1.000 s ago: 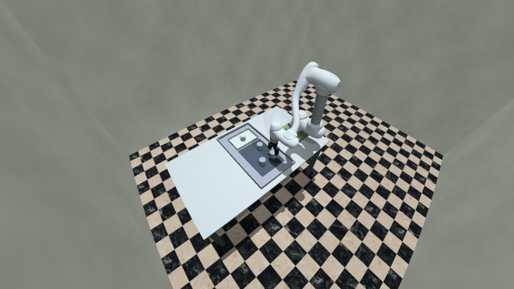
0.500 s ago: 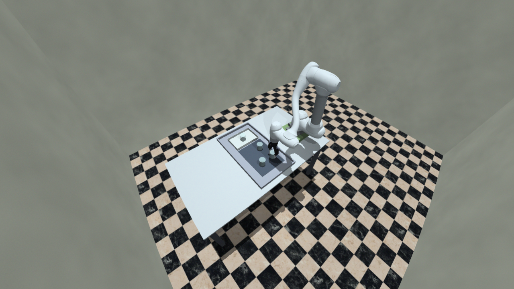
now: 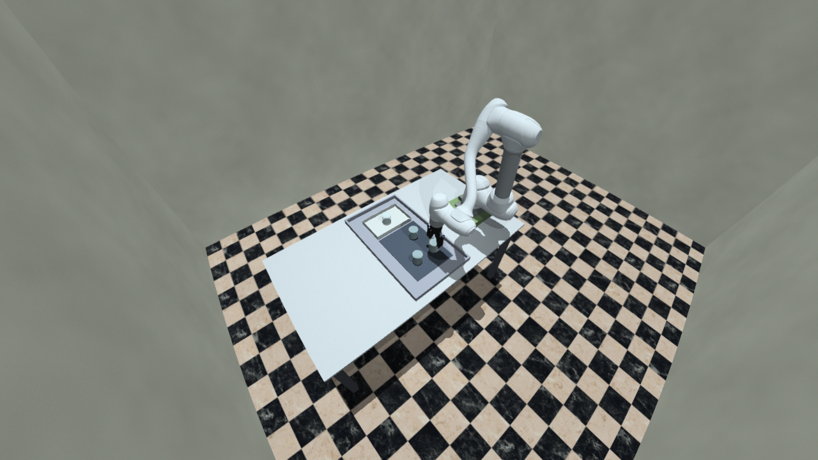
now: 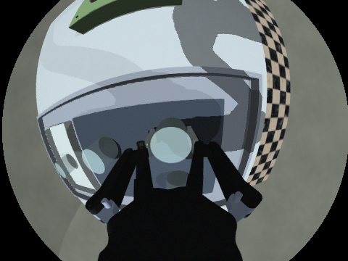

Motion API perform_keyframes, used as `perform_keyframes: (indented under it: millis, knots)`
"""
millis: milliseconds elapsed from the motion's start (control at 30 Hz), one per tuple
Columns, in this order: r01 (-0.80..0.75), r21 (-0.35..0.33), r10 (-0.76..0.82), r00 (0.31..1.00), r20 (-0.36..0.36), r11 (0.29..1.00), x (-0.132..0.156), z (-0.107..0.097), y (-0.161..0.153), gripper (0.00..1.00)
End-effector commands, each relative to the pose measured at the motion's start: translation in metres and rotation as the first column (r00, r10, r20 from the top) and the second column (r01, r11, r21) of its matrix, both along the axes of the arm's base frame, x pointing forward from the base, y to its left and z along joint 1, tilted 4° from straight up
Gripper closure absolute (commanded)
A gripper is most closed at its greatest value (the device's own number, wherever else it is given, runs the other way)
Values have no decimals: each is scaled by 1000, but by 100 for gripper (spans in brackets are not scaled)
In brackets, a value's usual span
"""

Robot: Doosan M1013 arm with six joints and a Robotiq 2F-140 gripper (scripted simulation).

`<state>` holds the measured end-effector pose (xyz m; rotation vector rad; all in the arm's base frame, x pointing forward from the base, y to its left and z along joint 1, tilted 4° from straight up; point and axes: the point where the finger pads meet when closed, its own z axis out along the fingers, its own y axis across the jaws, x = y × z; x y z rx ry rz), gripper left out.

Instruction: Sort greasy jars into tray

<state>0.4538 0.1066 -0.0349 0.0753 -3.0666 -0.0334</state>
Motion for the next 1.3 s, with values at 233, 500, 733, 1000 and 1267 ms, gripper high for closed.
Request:
perform_keyframes:
  millis: [233,500,733,1000,1267]
  knots:
    - [0,0,0,1000,0,1000,0,0,0,56]
    - [0,0,0,1000,0,1000,0,0,0,59]
    - [0,0,0,1000,0,1000,0,0,0,59]
    - [0,0,0,1000,0,1000,0,0,0,62]
    - [0,0,0,1000,0,1000,0,0,0,62]
